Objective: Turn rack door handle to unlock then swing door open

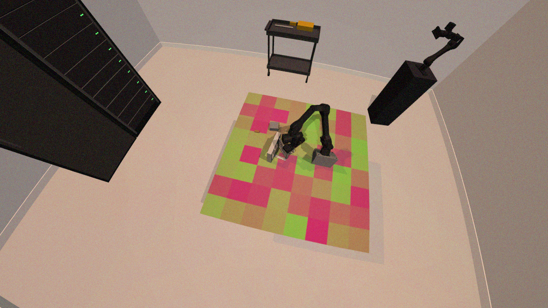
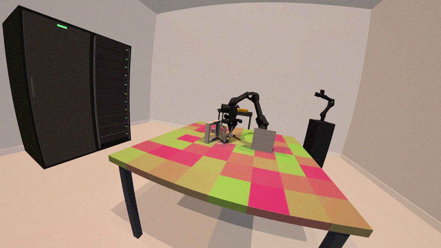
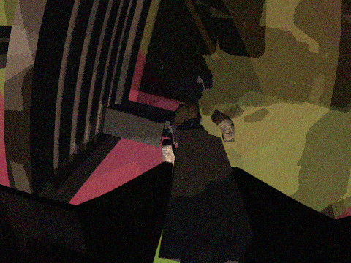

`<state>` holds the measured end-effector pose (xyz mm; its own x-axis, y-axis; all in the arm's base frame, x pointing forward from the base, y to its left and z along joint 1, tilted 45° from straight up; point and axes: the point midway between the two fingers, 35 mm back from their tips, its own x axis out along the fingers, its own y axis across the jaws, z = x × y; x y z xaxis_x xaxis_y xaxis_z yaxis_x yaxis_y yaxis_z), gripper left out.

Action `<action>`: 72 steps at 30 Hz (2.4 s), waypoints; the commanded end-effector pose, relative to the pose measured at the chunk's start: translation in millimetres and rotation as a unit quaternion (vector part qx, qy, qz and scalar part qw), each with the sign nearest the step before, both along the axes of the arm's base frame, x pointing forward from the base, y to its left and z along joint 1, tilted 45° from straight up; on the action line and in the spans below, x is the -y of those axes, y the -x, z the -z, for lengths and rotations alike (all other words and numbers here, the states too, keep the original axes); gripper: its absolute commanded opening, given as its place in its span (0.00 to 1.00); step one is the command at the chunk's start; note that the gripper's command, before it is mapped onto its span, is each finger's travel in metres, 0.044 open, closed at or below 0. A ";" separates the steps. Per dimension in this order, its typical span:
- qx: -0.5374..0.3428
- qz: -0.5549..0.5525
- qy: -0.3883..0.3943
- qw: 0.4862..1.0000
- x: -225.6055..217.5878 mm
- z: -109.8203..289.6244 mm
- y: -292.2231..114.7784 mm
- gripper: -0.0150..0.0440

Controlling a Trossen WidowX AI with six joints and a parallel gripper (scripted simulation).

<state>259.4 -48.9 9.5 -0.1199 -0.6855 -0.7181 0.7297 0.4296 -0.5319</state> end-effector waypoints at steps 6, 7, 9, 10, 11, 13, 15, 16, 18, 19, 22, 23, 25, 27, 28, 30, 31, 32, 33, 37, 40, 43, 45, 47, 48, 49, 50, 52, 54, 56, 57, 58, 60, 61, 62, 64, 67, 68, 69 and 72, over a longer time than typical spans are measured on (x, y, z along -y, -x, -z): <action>-0.051 -0.054 -0.006 0.997 12.3 -12.4 10.0 0.27; -0.056 -0.059 -0.007 0.997 13.6 -13.8 10.9 0.27; -0.067 -0.070 -0.008 0.995 16.2 -16.6 12.6 0.27; -0.072 -0.076 -0.009 0.994 17.5 -17.9 13.4 0.27; -0.078 -0.081 -0.010 0.994 18.8 -19.4 14.1 0.27; -0.088 -0.092 -0.012 0.992 21.5 -22.2 15.6 0.27; -0.099 -0.103 -0.014 0.990 24.2 -25.0 16.9 0.27; -0.104 -0.108 -0.014 0.989 25.6 -26.4 17.6 0.27; -0.114 -0.119 -0.016 0.986 28.4 -29.3 18.8 0.27; -0.119 -0.124 -0.017 0.985 29.7 -30.7 19.3 0.27; -0.133 -0.138 -0.019 0.981 33.5 -34.5 20.6 0.27; -0.137 -0.143 -0.020 0.980 34.7 -35.8 20.9 0.27; -0.147 -0.153 -0.022 0.977 37.3 -38.4 21.6 0.27; -0.156 -0.162 -0.023 0.974 39.9 -41.1 22.1 0.27; -0.161 -0.167 -0.024 0.972 41.2 -42.4 22.4 0.27; -0.170 -0.177 -0.025 0.969 43.8 -45.0 22.9 0.27; -0.174 -0.181 -0.026 0.967 45.2 -46.3 23.1 0.27; -0.179 -0.186 -0.027 0.966 46.5 -47.6 23.2 0.27; -0.183 -0.191 -0.028 0.964 47.8 -48.9 23.3 0.27; -0.202 -0.210 -0.031 0.956 53.1 -54.2 23.8 0.27; -0.215 -0.223 -0.033 0.950 57.1 -58.0 23.8 0.27; -0.228 -0.236 -0.035 0.944 60.8 -61.7 23.7 0.27; -0.235 -0.244 -0.036 0.940 63.0 -63.8 23.7 0.27; -0.237 -0.246 -0.037 0.939 63.8 -64.5 23.7 0.27; -0.237 -0.246 -0.037 0.939 63.8 -64.5 23.7 0.27; -0.237 -0.246 -0.037 0.939 63.8 -64.5 23.7 0.27; -0.237 -0.246 -0.037 0.939 63.8 -64.5 23.7 0.27; -0.237 -0.246 -0.037 0.939 63.8 -64.5 23.7 0.27; -0.237 -0.246 -0.037 0.939 63.8 -64.5 23.7 0.27; -0.237 -0.246 -0.037 0.939 63.8 -64.5 23.7 0.27; -0.237 -0.246 -0.037 0.939 63.8 -64.5 23.7 0.27; -0.237 -0.246 -0.037 0.939 63.8 -64.5 23.7 0.27; -0.237 -0.246 -0.037 0.939 63.8 -64.5 23.7 0.36; -0.237 -0.246 -0.037 0.939 63.8 -64.5 23.7 0.41; -0.237 -0.246 -0.037 0.939 63.8 -64.5 23.7 0.45; -0.237 -0.246 -0.037 0.939 63.8 -64.5 23.7 0.54; -0.237 -0.246 -0.037 0.939 63.8 -64.5 23.7 0.67; -0.237 -0.246 -0.037 0.939 63.8 -64.5 23.7 0.72; -0.237 -0.246 -0.037 0.939 63.8 -64.5 23.7 0.74; -0.237 -0.246 -0.037 0.939 62.1 -66.1 23.0 0.74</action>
<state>236.0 -112.1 74.0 -0.1185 -0.6917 -0.7124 0.1225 0.7017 -0.7018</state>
